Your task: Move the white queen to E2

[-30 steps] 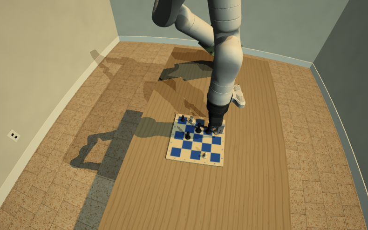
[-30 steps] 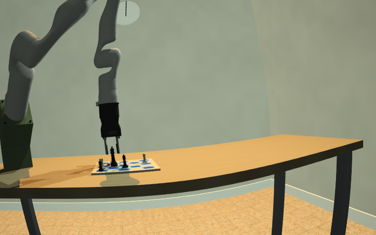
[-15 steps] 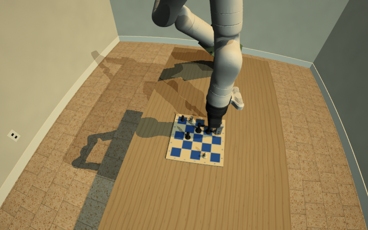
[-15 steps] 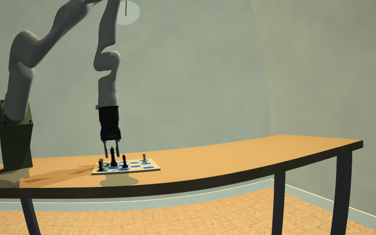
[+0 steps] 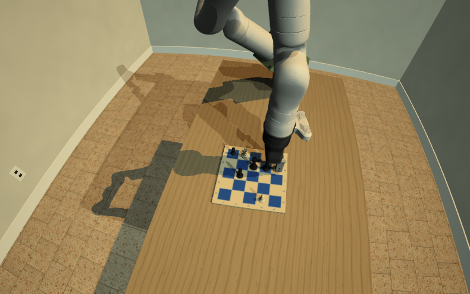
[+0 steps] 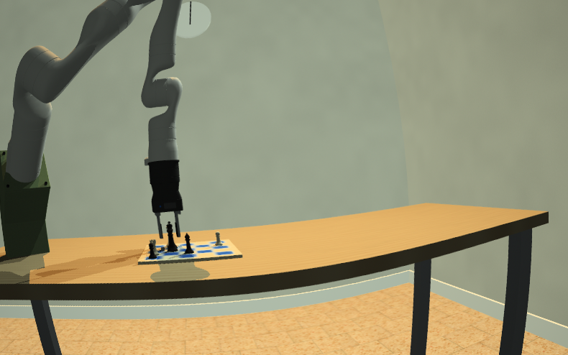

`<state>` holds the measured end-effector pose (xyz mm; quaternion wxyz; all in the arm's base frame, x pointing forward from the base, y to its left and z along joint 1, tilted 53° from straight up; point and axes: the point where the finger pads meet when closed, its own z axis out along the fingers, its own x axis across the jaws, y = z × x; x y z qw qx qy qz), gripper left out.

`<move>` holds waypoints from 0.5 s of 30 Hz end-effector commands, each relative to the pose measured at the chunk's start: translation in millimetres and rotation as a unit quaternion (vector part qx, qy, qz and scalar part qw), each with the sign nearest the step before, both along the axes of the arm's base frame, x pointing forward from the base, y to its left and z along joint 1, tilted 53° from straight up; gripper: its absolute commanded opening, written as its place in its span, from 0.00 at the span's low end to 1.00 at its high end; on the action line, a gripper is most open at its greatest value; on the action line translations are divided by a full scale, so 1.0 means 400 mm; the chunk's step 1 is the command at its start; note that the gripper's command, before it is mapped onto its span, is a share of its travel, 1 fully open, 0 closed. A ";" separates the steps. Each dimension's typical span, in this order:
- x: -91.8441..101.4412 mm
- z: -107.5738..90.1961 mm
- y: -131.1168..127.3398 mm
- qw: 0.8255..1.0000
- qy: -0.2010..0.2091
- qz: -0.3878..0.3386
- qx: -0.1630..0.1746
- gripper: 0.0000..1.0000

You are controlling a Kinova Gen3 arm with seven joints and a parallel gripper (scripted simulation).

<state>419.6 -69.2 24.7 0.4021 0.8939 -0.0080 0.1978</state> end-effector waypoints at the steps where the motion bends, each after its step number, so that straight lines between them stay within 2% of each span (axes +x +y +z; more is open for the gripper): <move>1: 0.001 0.000 0.002 1.000 0.000 0.001 0.000 0.79; 14: 0.001 0.000 0.002 1.000 0.000 0.001 0.000 0.79; 15: 0.001 0.000 0.002 1.000 0.000 0.001 0.000 0.00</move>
